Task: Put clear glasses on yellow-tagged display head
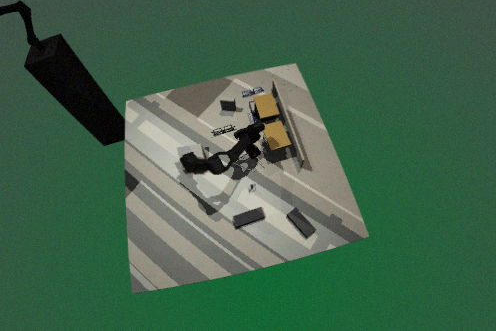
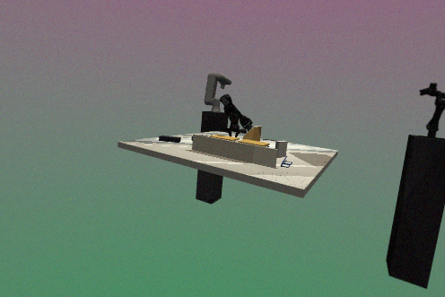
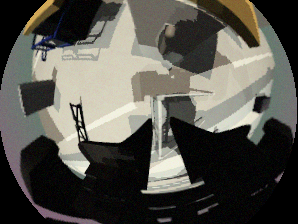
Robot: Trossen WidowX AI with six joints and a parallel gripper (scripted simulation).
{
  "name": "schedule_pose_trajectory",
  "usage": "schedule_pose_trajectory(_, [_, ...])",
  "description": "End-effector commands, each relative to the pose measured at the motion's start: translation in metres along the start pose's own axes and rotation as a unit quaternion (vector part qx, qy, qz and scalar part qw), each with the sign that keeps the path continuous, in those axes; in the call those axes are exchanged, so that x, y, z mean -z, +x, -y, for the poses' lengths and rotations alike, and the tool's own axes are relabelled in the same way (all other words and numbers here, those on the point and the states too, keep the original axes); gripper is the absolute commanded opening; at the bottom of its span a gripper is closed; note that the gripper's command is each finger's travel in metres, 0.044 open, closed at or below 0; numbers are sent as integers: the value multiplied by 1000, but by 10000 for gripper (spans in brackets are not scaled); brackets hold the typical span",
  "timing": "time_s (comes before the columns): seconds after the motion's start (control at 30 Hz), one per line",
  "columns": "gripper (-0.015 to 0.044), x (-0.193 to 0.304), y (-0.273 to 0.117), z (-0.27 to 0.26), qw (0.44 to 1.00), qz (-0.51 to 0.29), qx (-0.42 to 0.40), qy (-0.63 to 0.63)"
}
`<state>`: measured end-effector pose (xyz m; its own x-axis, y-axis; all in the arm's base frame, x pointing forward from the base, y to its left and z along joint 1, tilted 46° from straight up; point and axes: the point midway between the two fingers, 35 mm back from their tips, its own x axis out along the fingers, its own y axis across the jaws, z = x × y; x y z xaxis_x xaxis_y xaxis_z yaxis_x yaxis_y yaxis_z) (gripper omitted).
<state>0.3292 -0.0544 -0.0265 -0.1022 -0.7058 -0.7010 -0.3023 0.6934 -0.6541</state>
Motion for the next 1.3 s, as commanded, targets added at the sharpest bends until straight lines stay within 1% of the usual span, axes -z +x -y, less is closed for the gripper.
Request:
schedule_pose_trajectory(0.0, [120, 2, 9, -1, 1000, -2, 2, -5])
schedule_pose_trajectory(0.6, [120, 4, 38, -3, 1000, -3, 3, -4])
schedule_pose_trajectory(1.0, [120, 5, 39, 2, 1000, -3, 3, -4])
schedule_pose_trajectory(1.27, [67, 4, 38, -1, 1000, -3, 1, -2])
